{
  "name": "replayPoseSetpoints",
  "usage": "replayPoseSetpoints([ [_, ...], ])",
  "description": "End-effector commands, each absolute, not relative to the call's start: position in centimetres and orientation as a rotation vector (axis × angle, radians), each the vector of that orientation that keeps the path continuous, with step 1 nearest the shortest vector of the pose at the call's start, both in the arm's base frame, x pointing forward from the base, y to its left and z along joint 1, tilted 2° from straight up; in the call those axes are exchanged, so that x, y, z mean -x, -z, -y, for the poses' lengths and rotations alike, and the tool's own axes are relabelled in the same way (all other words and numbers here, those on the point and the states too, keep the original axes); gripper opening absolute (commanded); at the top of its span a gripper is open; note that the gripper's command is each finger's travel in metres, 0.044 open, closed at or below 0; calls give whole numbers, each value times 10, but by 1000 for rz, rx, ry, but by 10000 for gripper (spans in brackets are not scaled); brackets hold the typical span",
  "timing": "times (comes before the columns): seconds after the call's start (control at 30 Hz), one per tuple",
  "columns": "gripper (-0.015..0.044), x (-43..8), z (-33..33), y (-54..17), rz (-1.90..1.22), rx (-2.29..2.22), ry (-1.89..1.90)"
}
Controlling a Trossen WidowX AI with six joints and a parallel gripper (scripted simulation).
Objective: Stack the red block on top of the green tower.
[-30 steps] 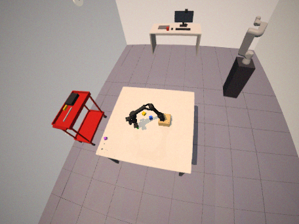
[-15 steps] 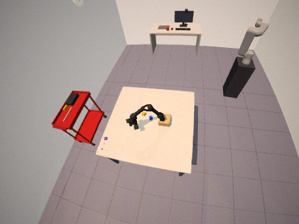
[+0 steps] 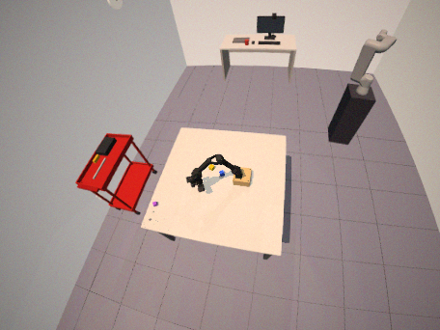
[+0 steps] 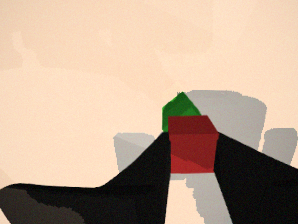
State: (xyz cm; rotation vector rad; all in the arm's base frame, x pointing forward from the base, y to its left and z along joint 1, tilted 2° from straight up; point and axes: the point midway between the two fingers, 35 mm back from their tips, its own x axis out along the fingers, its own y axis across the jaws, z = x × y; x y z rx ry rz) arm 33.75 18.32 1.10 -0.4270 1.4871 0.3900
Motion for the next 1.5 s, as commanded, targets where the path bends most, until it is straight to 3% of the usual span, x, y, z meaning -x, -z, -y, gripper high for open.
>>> replayPoseSetpoints([
  [0.0, 0, -336, -182, -8, -1493, 427, -389],
  [1.07, 0, -337, -183, -17, -1493, 427, -389],
  [1.47, 315, -336, -182, -9, -1497, 430, -389],
])
